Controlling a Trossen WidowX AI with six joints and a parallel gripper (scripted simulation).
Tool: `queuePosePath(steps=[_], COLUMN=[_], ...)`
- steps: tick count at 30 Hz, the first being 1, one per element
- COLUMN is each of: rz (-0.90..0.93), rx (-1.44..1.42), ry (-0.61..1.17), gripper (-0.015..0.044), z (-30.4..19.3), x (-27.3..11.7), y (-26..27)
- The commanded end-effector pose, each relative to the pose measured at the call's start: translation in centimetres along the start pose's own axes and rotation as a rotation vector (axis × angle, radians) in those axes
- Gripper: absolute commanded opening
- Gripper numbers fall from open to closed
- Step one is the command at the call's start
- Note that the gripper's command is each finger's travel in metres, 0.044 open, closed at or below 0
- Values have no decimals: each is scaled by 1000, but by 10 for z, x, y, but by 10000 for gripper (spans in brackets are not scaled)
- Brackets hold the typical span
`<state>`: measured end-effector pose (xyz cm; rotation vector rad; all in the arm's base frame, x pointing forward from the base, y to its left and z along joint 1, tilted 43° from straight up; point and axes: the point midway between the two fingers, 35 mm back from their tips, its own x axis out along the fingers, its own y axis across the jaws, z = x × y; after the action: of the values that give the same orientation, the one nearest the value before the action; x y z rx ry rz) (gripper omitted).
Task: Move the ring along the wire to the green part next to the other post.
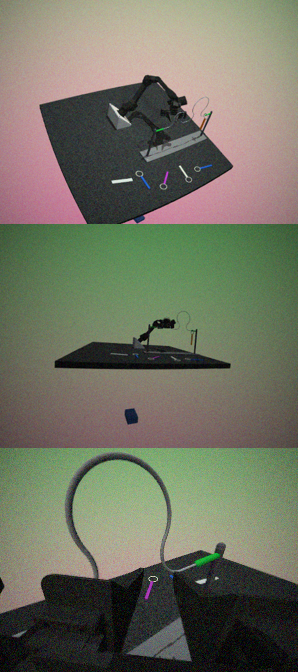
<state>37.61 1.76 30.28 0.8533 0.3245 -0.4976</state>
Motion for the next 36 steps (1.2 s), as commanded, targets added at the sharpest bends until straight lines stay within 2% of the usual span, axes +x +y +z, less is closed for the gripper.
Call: queuePosePath(steps=[1, 10, 18, 27, 36], rz=[79, 229, 373, 508, 607], rx=[-33, -122, -159, -148, -98], ry=[45, 38, -7, -55, -71], gripper=[160, 160, 160, 160, 160], z=[-26, -84, -136, -189, -247], x=[-14, -41, -82, -145, -228], y=[25, 86, 139, 180, 195])
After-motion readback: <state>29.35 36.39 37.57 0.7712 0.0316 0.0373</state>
